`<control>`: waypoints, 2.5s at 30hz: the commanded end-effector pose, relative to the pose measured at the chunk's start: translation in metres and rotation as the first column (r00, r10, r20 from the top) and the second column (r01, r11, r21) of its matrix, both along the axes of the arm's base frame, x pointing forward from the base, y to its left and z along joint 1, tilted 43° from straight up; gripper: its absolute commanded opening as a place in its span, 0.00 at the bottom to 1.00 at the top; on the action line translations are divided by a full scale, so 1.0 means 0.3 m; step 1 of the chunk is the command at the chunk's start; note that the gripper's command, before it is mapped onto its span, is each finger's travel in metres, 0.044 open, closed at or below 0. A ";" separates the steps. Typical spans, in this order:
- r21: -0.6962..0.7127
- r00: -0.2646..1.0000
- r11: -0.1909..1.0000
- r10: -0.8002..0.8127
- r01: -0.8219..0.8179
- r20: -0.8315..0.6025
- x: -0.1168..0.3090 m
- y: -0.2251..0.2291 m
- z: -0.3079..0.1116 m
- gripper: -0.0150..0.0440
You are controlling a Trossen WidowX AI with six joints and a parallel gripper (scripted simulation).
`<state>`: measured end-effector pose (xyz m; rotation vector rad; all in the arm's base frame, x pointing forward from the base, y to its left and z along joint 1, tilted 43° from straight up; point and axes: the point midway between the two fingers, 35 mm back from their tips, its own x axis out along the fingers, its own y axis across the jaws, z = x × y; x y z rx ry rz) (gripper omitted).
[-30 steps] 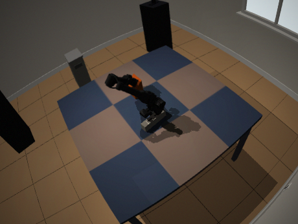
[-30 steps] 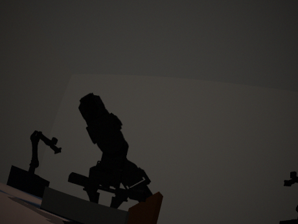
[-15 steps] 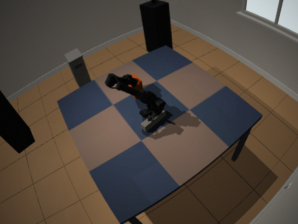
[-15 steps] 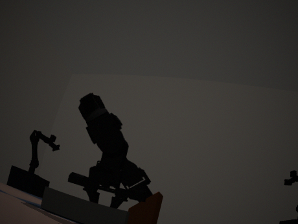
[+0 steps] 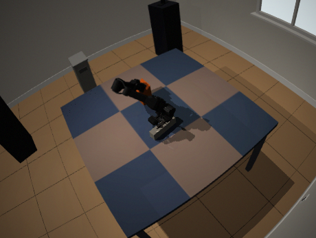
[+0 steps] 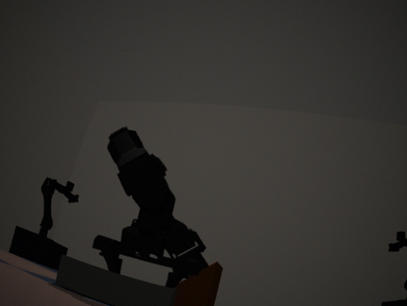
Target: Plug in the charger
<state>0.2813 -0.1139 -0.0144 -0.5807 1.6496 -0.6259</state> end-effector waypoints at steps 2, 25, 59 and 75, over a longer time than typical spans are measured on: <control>0.000 1.000 1.000 0.001 -0.001 0.003 -0.003 0.000 0.001 1.00; 0.001 1.000 1.000 0.003 -0.003 0.014 -0.028 0.001 0.002 1.00; 0.002 1.000 1.000 0.004 -0.004 0.017 -0.123 0.004 0.010 1.00; 0.002 1.000 1.000 0.004 -0.004 0.017 -0.185 0.006 0.013 1.00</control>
